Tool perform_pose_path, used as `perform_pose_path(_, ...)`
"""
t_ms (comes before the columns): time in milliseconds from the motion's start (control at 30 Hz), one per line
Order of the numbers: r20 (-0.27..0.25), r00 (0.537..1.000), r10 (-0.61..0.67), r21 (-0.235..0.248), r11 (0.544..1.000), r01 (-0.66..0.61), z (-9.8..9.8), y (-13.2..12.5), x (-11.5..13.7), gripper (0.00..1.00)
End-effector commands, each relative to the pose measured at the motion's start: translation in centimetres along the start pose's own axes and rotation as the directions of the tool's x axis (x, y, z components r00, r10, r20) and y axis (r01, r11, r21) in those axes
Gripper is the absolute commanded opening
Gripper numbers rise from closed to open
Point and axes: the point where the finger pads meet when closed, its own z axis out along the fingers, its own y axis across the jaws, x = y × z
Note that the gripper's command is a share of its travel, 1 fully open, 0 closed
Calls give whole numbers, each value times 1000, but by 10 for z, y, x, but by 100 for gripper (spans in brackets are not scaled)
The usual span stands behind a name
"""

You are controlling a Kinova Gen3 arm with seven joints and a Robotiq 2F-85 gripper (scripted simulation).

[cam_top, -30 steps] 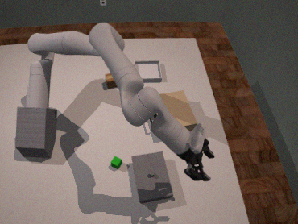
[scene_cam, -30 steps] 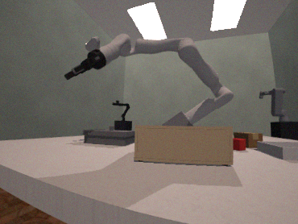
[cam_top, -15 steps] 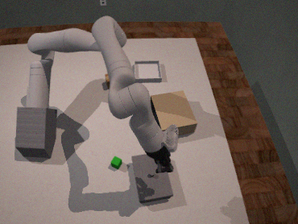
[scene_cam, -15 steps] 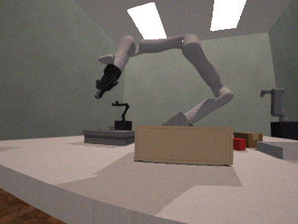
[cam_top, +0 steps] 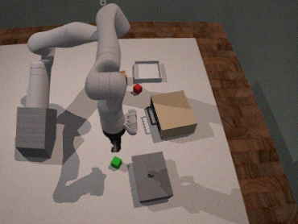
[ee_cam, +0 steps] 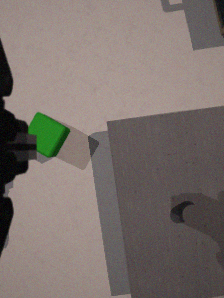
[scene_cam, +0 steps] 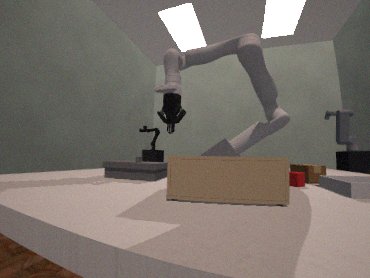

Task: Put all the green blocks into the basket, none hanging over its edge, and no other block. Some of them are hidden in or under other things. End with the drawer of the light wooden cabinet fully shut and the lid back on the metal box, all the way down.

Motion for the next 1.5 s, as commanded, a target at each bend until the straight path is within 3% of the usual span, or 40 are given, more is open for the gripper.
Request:
perform_pose_path(0,20,1000,-14,2,1000,14,-3,-10,-15,10)
perform_pose_path(533,23,999,-39,6,999,39,-3,-12,-17,10)
perform_pose_path(867,22,968,-248,13,969,248,-2,-12,-18,10)
perform_pose_path(1033,19,909,-417,17,909,417,-2,-12,-18,10)
perform_pose_path(1100,19,909,-417,17,909,417,-2,-12,-18,10)
perform_pose_path(1467,11,668,-744,22,668,744,-2,-12,-17,10)
